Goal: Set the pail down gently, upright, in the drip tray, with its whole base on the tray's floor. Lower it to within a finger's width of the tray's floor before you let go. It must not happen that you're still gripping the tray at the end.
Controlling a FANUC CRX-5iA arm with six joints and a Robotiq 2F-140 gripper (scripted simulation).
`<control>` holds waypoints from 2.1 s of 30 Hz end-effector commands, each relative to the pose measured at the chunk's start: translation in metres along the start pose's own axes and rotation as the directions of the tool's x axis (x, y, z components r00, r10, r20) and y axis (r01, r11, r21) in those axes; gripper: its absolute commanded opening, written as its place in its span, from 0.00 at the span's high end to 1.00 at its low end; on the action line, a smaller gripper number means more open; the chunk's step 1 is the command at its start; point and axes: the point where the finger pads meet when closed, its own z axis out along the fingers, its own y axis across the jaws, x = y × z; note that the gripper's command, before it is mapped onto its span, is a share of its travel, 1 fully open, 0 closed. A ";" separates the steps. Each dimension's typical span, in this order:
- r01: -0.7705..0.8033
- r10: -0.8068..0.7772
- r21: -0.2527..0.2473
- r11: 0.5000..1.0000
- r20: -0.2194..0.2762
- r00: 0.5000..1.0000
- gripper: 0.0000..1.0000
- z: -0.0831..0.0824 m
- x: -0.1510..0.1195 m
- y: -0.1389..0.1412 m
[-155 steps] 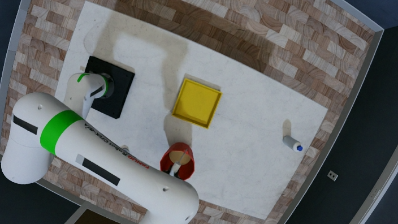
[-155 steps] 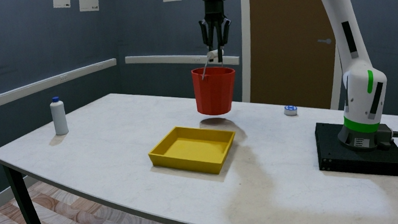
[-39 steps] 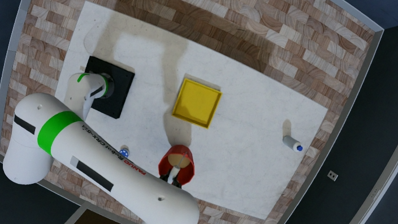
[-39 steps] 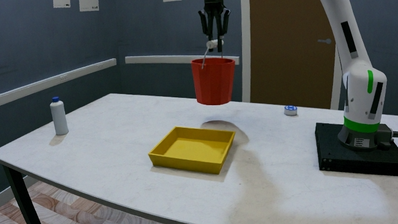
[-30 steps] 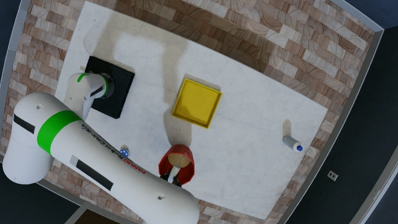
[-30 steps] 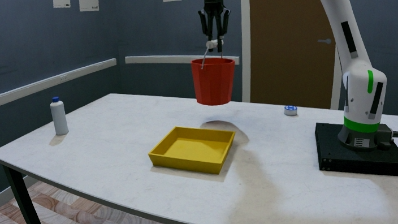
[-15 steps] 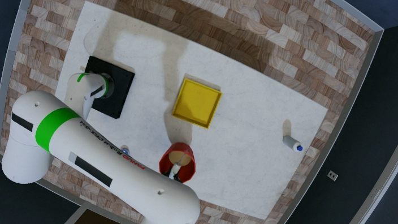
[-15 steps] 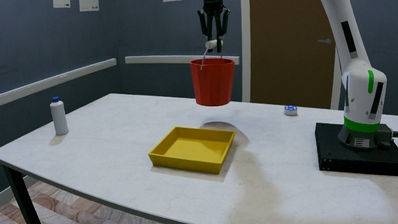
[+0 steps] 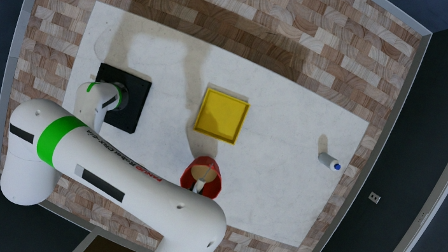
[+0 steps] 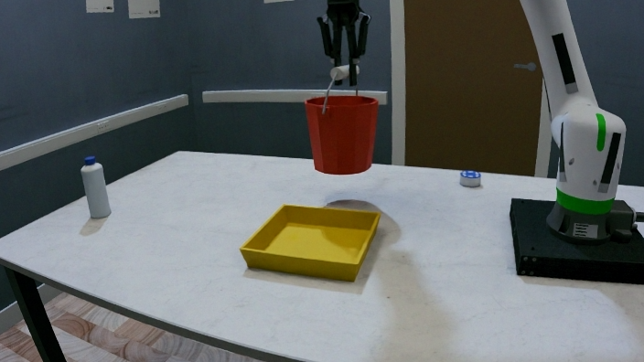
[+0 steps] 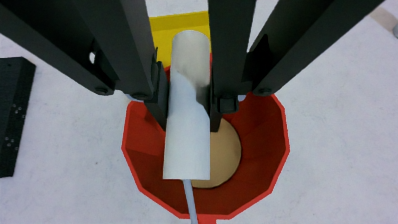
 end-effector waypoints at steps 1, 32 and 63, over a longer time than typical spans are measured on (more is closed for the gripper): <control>0.000 0.000 0.002 1.000 -0.001 1.000 0.90 -0.001 -0.006 0.001; 0.000 0.000 0.002 1.000 -0.001 1.000 0.90 -0.001 -0.076 0.015; 0.000 0.000 0.002 1.000 0.000 1.000 0.90 -0.001 -0.157 0.032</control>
